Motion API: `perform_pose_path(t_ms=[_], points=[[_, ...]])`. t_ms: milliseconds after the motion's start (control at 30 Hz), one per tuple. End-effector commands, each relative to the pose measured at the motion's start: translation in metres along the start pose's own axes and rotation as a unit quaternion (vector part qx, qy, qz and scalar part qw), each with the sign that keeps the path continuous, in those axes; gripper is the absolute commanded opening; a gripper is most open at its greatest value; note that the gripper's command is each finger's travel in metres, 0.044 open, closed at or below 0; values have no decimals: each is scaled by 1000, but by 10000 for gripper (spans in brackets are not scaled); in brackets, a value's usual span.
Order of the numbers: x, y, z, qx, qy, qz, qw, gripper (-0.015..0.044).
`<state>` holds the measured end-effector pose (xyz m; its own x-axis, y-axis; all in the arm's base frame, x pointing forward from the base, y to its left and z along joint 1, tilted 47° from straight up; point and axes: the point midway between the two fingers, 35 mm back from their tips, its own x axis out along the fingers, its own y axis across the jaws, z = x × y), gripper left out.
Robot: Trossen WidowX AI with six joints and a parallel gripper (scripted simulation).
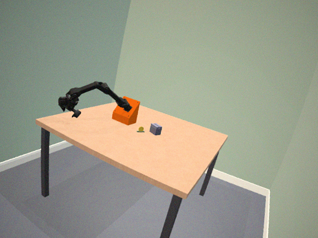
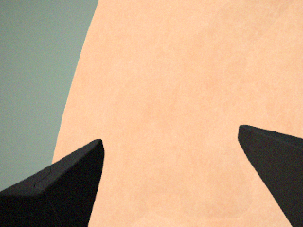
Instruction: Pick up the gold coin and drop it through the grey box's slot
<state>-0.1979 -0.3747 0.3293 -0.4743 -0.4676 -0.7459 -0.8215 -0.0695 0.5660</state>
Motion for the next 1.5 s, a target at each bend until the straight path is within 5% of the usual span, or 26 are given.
perform_pose_path(t_ms=[0,267,700,967,1200,1467], points=[[-1,1,0,-5,3,0,1000,374],[-37,-92,-55,-320,79,-21,944,164],[-99,-214,-89,-595,194,-23,780,161],[-142,-337,-56,-838,222,9,497,161],[-166,-428,7,-963,215,61,152,161],[-185,-491,94,-944,167,142,-246,161]])
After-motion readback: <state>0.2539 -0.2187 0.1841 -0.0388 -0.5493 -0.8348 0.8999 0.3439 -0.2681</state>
